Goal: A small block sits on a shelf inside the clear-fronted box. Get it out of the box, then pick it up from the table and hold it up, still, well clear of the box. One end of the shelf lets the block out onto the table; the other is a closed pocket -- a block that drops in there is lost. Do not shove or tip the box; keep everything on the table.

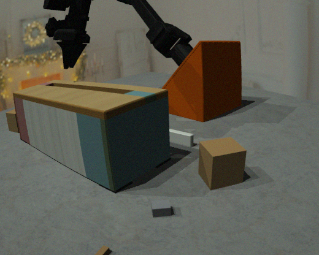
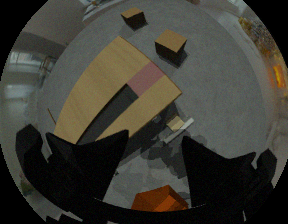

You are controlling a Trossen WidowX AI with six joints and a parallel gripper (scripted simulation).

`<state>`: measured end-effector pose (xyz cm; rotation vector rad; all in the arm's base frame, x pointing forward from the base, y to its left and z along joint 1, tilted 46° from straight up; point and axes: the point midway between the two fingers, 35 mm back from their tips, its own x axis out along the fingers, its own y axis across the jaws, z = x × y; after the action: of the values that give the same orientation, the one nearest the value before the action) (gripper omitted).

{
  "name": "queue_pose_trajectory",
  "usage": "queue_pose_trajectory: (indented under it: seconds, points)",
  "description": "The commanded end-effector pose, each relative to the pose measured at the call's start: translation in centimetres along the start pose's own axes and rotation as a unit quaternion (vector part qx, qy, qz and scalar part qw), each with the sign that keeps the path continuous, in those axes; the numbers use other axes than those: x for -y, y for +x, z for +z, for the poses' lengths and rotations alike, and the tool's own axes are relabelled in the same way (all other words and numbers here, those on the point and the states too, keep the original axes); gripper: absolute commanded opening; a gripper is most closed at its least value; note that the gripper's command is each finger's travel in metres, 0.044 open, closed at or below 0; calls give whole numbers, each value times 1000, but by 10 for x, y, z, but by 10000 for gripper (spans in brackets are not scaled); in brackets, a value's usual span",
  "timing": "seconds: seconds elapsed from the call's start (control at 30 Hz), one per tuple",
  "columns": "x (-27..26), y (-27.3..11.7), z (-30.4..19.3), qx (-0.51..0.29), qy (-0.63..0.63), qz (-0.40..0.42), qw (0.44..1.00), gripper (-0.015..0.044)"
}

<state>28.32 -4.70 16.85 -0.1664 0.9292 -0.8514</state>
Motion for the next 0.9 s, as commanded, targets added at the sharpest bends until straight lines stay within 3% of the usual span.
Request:
queue_pose_trajectory:
  seconds: [0.0,0.3,0.67,0.87]
  points:
    - [14,2,-5,-22,483,47,874,285]
    - [22,0,-2,-43,714,71,695,285]
    - [30,-4,1,-80,904,85,411,285]
    - [31,-4,2,-82,910,86,398,285]
